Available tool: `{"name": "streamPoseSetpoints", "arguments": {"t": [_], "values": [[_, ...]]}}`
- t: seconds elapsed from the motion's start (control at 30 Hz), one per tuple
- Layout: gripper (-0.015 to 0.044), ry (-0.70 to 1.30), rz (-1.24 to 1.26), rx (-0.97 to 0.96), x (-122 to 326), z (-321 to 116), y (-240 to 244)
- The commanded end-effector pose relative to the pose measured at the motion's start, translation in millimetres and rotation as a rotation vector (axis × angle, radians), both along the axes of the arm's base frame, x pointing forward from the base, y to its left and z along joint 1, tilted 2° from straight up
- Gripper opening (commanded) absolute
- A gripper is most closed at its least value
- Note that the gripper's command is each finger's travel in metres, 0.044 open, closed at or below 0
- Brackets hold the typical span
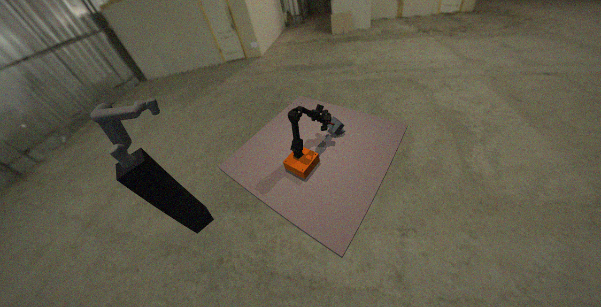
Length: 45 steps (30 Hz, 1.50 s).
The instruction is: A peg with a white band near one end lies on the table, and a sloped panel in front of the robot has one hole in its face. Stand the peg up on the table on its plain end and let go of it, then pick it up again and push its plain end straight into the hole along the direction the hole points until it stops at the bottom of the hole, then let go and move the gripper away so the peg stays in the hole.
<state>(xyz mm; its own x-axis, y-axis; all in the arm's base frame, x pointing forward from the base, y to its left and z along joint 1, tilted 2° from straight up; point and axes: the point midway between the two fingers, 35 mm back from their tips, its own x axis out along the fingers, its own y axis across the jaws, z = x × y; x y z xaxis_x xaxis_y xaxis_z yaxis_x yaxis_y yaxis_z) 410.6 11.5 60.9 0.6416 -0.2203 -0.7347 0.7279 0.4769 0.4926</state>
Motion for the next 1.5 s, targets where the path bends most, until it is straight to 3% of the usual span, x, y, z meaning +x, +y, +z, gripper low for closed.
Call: {"name": "streamPoseSetpoints", "arguments": {"t": [0.0, 1.47], "values": [[0.0, 0.002, -0.001, 0.0, 0.7, -1.6, -0.2], [0.0, 0.001, -0.001, -0.001, 19.7, -20.4, -4.1]]}}
